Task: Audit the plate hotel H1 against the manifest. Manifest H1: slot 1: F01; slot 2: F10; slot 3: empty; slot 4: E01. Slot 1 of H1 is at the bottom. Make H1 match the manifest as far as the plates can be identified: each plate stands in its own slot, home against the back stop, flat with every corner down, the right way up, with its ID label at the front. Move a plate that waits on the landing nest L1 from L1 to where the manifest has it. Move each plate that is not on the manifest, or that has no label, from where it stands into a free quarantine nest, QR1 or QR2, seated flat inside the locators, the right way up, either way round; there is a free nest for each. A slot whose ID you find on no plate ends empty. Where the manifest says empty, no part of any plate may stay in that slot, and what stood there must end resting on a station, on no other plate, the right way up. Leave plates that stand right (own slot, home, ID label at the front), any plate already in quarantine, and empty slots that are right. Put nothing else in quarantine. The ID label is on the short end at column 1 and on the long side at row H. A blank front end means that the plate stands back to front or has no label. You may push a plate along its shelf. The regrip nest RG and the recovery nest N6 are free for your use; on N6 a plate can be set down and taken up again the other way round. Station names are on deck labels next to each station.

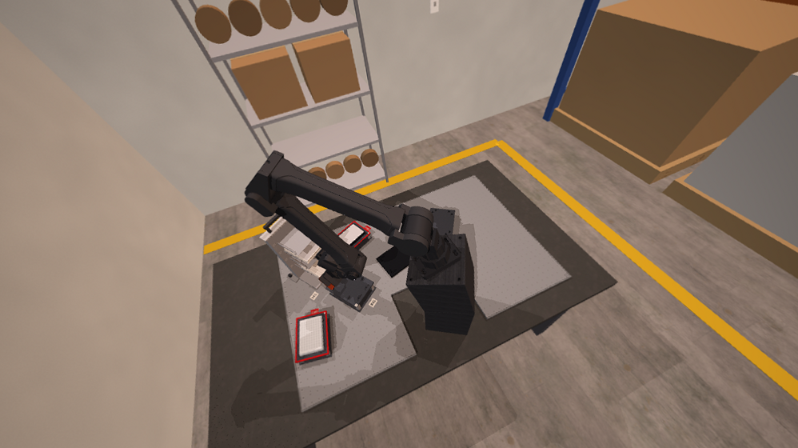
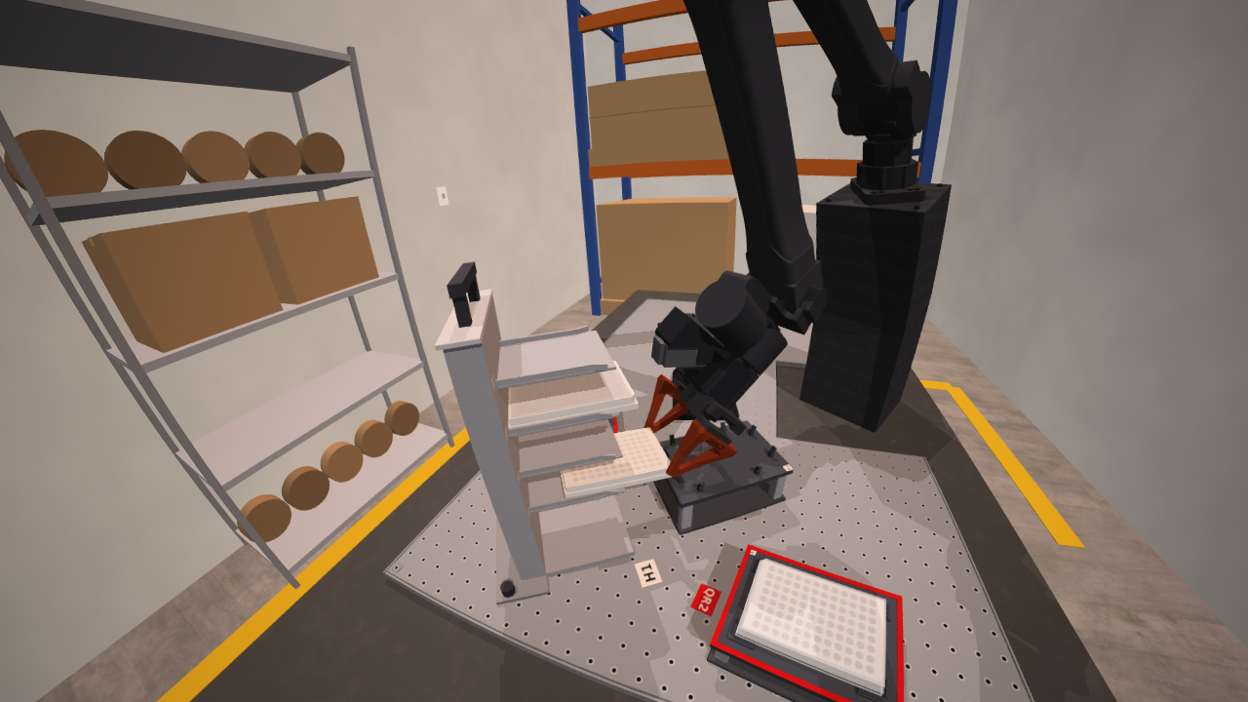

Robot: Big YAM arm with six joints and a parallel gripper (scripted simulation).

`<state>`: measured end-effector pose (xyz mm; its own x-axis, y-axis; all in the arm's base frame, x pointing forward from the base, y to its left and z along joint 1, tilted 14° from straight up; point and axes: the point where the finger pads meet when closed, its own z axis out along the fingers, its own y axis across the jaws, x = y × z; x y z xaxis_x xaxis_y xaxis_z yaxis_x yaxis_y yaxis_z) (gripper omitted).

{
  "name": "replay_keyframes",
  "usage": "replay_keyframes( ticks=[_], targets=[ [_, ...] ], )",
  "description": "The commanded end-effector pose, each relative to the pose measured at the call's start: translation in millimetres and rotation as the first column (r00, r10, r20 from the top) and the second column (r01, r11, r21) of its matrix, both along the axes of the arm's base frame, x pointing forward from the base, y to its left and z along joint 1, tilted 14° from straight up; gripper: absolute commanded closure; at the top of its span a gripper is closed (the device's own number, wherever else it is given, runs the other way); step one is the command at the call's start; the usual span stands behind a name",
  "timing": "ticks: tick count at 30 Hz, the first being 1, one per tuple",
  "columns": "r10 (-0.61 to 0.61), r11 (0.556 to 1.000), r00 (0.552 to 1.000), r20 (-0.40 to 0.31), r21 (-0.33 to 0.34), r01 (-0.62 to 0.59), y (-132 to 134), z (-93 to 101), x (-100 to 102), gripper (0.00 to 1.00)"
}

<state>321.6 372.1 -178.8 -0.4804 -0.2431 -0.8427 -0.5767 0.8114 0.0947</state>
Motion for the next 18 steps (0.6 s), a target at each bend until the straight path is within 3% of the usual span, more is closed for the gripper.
replay_keyframes(
  ticks=[1, 18],
  targets=[
    [-0.006, 1.0, 1.0, 0.005, -0.016, 0.006, -3.9, -4.1, 7.2, 0.14],
    [-0.005, 1.0, 1.0, 0.002, -0.019, 0.005, 1.0, -8.4, 14.5, 0.14]
  ],
)
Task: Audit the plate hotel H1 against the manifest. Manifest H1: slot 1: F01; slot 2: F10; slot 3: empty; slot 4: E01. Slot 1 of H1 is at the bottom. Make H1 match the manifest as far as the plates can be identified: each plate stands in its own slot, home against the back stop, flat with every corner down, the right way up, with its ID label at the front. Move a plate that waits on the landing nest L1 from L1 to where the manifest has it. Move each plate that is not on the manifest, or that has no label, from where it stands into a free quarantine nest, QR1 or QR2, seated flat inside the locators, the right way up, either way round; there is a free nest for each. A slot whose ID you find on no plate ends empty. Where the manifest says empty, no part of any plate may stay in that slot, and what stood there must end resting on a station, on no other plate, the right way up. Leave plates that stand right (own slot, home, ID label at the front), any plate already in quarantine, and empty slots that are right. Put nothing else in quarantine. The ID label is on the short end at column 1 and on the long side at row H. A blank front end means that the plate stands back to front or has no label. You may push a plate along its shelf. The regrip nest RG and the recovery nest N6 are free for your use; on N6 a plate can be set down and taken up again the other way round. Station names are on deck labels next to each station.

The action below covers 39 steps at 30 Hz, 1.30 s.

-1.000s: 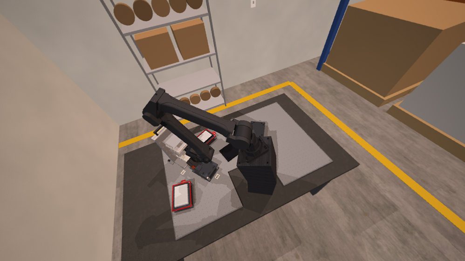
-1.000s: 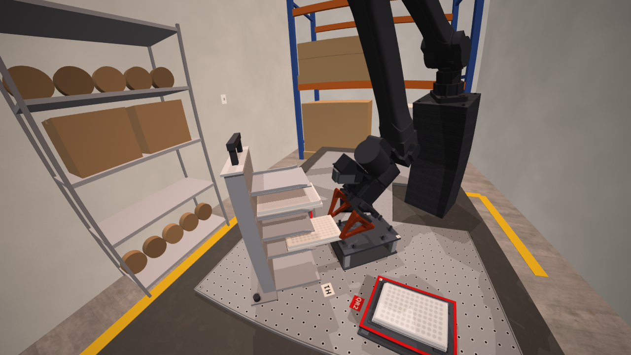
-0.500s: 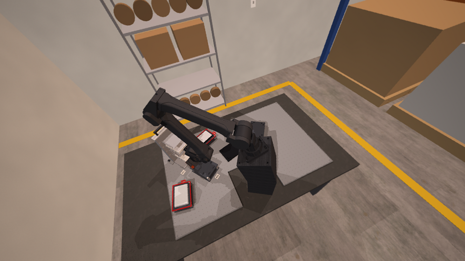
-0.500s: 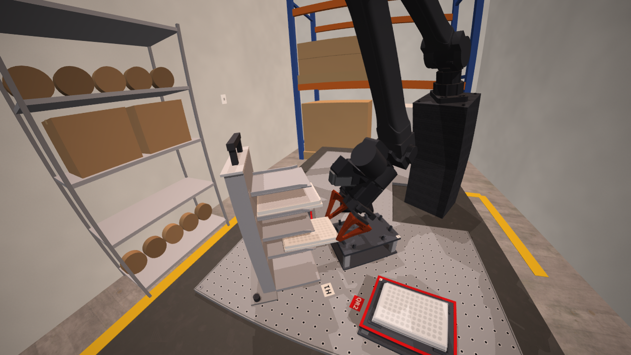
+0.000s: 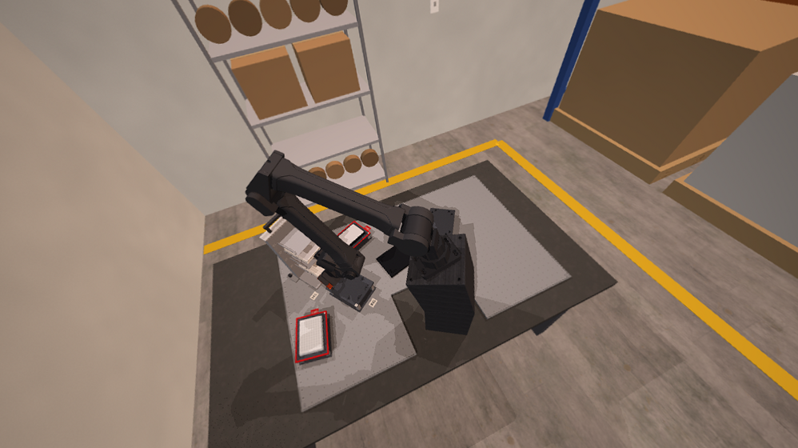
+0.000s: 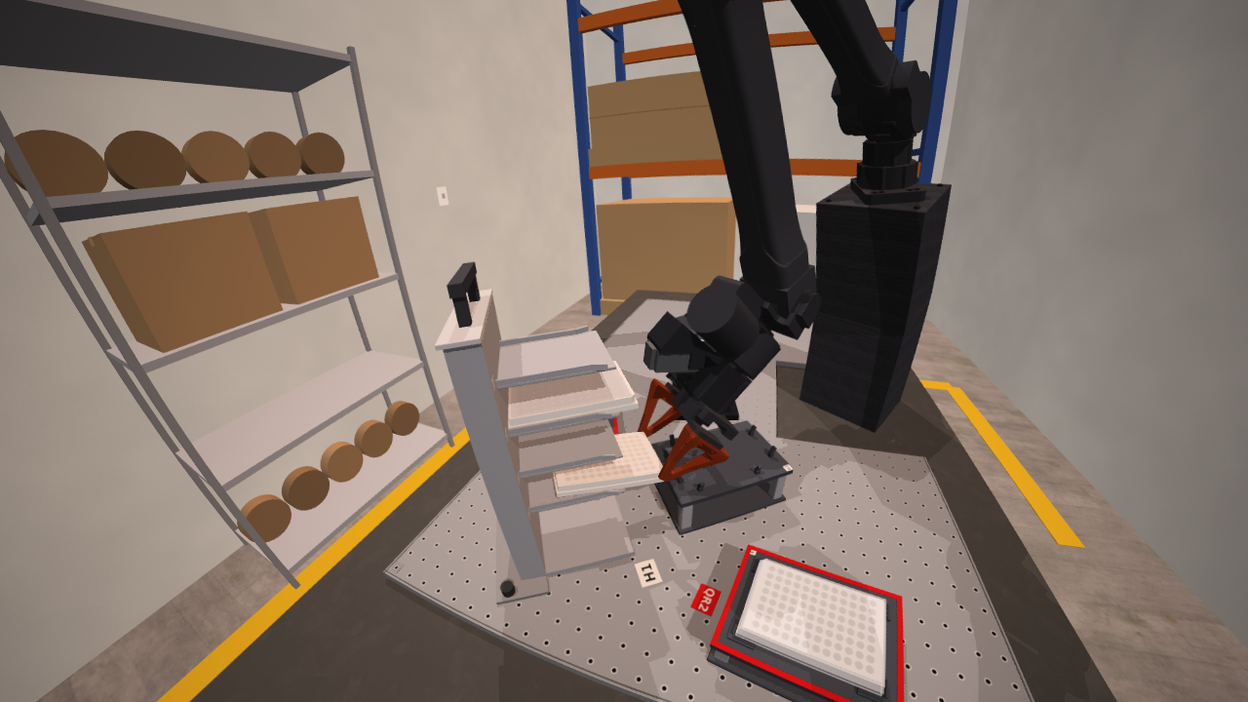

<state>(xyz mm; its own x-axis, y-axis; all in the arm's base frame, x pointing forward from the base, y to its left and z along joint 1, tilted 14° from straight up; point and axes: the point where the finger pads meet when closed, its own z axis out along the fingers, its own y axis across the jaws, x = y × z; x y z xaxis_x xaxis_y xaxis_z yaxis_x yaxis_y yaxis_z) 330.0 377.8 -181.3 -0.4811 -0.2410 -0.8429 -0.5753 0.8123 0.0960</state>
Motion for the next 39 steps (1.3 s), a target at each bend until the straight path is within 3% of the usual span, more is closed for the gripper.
replay_keyframes(
  ticks=[1, 39],
  targets=[
    [-0.004, 1.0, 1.0, 0.003, -0.02, 0.004, -4.3, -6.0, 6.5, 0.14],
    [0.0, 1.0, 1.0, 0.012, 0.006, 0.0, 5.3, 3.1, 9.3, 0.14]
  ],
)
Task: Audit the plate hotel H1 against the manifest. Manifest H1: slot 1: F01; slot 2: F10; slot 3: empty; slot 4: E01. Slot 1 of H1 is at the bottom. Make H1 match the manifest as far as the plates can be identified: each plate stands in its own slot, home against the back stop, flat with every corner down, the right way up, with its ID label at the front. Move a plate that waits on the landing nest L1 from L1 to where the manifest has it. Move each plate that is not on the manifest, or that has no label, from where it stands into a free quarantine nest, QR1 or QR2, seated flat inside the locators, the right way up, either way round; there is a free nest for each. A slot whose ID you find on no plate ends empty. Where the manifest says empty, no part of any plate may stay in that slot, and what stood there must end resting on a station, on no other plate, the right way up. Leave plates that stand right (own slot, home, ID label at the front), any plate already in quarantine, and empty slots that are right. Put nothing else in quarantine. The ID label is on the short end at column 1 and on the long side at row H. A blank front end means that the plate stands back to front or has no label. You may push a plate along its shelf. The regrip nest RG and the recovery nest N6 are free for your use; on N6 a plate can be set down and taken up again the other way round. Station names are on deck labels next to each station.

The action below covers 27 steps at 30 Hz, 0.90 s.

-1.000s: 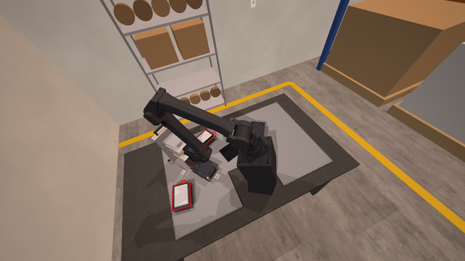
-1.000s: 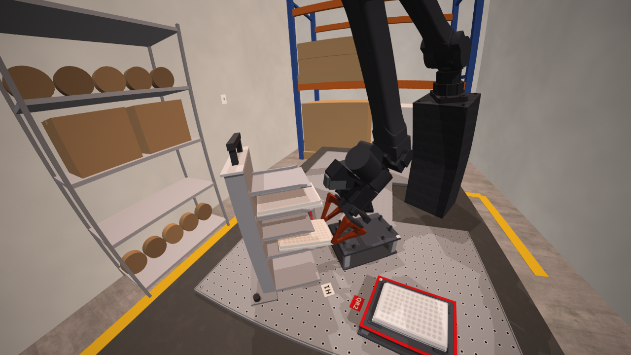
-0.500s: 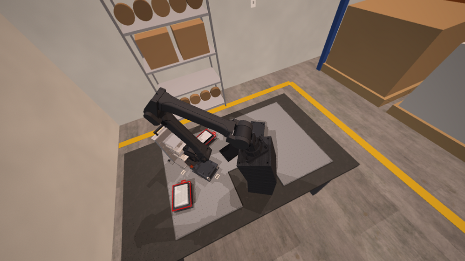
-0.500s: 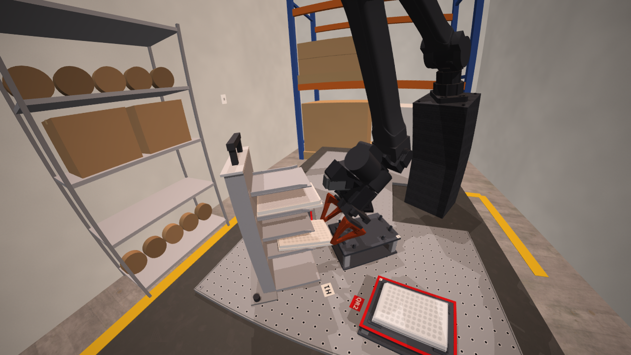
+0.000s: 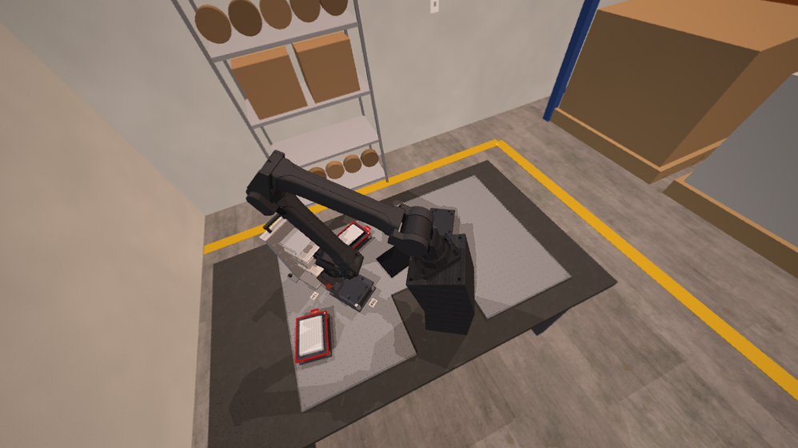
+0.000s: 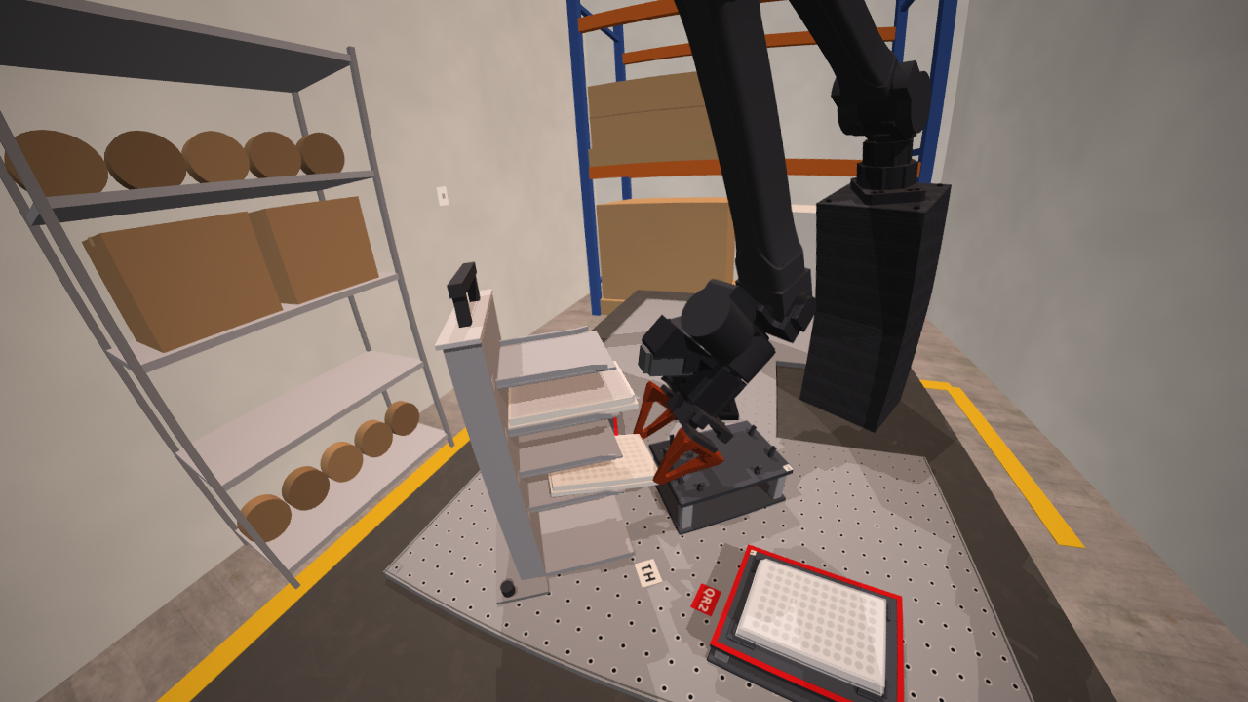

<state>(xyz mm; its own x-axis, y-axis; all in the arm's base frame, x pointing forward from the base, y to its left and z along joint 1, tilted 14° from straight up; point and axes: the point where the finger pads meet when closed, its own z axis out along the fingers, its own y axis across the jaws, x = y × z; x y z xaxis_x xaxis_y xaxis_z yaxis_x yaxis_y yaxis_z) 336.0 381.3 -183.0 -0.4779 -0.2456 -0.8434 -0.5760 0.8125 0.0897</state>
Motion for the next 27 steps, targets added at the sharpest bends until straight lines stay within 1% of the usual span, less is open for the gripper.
replay_keyframes(
  ticks=[1, 6, 7, 8, 27],
  targets=[
    [0.0, 1.0, 1.0, 0.009, 0.011, 0.0, 1.9, 4.7, 3.3, 0.14],
    [0.0, 1.0, 1.0, 0.009, 0.011, 0.0, 1.9, 4.7, 3.3, 0.14],
    [-0.004, 1.0, 1.0, 0.003, -0.006, 0.004, -2.5, -5.4, 6.7, 0.0],
    [0.0, 1.0, 1.0, 0.009, 0.011, 0.0, 2.1, 3.7, 3.5, 0.0],
    [0.0, 1.0, 1.0, 0.009, 0.011, 0.0, 2.1, 3.8, 3.5, 0.0]
  ],
)
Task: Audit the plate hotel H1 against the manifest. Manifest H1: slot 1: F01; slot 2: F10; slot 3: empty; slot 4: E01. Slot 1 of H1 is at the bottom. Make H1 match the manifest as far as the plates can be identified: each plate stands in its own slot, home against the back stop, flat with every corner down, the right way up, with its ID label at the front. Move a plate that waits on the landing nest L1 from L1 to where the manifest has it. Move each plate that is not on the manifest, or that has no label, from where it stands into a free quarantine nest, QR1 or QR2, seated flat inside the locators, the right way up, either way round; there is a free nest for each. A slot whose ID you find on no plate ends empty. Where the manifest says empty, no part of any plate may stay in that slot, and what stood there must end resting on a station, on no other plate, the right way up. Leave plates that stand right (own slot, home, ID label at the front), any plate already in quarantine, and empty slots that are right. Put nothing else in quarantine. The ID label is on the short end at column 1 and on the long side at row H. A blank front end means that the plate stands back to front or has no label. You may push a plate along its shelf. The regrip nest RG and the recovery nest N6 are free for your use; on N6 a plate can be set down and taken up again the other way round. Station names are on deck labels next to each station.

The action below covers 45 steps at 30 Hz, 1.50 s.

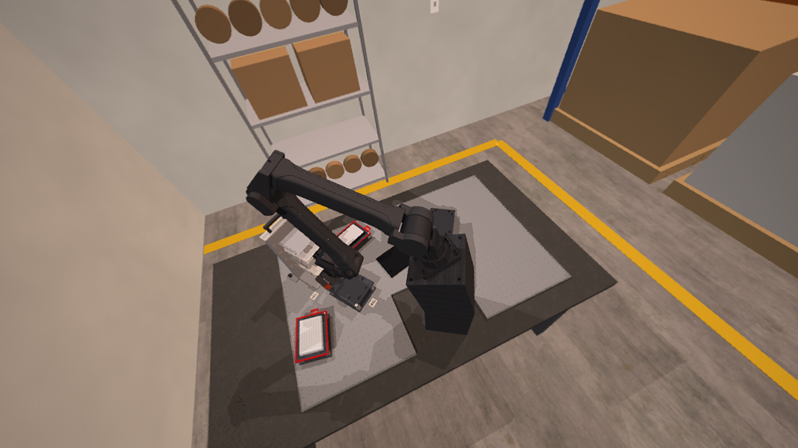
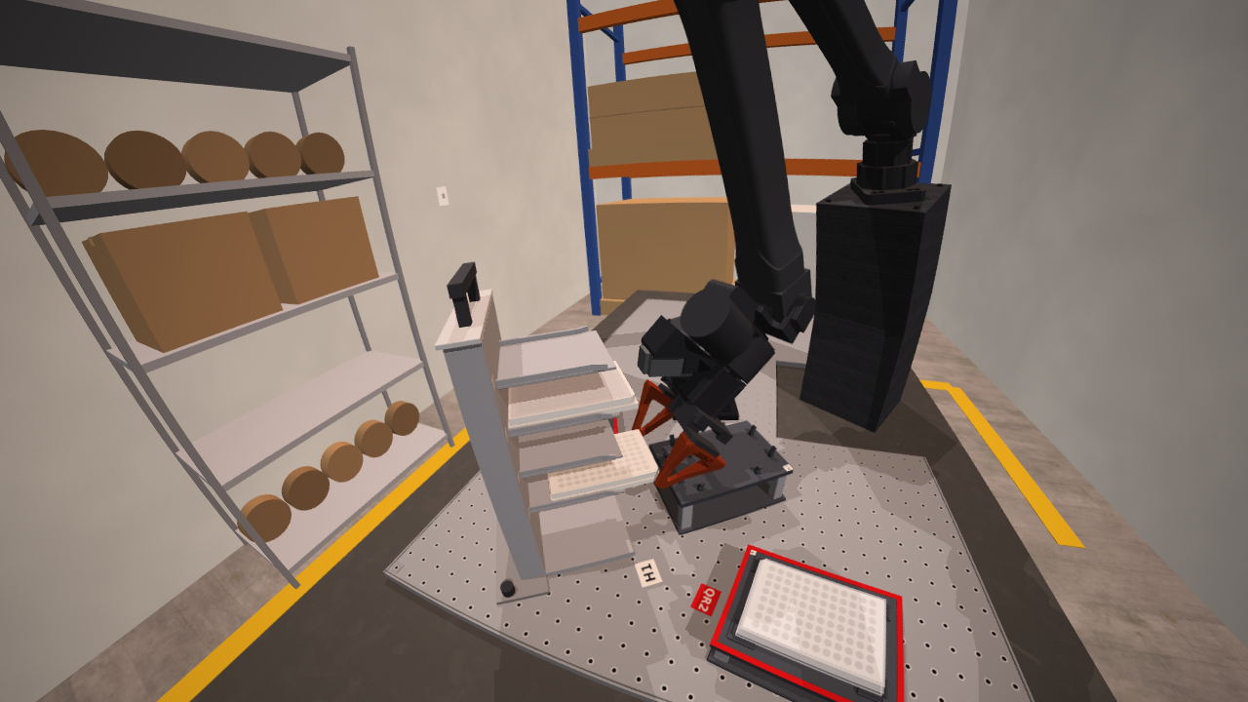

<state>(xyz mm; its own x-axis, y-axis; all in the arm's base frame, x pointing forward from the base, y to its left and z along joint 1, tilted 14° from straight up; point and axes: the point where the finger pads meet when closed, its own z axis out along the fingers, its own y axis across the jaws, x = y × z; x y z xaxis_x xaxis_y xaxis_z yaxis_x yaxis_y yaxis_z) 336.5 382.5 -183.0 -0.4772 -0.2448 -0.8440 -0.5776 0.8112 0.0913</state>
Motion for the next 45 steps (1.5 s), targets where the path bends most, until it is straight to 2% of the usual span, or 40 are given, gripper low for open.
replay_keyframes(
  ticks=[1, 17, 18, 20, 21, 22, 29, 30, 32, 45],
  targets=[
    [-0.002, 1.0, 1.0, 0.009, 0.009, 0.002, 0.9, 3.8, 3.0, 0.0],
    [-0.002, 1.0, 1.0, 0.009, 0.009, 0.002, 0.9, 3.8, 3.0, 0.0],
    [-0.008, 1.0, 1.0, 0.007, -0.001, 0.008, -6.7, 17.3, 2.9, 0.0],
    [-0.003, 1.0, 1.0, 0.024, 0.027, 0.002, -2.3, 22.9, -1.3, 0.0],
    [0.0, 1.0, 1.0, 0.022, 0.028, -0.001, -1.6, 22.5, -4.8, 0.0],
    [0.005, 1.0, 1.0, -0.003, -0.001, -0.005, -10.2, 4.1, -15.0, 0.0],
    [0.002, 1.0, 1.0, -0.007, 0.002, -0.002, -15.5, 2.4, -22.1, 0.0],
    [0.003, 1.0, 1.0, 0.004, 0.016, -0.003, -9.8, 8.0, -18.8, 0.0],
    [0.001, 1.0, 1.0, -0.007, 0.001, -0.001, -18.7, 1.4, -26.2, 0.0],
    [0.001, 1.0, 1.0, -0.009, -0.002, -0.001, -31.4, -2.3, -43.1, 0.0]
  ],
)
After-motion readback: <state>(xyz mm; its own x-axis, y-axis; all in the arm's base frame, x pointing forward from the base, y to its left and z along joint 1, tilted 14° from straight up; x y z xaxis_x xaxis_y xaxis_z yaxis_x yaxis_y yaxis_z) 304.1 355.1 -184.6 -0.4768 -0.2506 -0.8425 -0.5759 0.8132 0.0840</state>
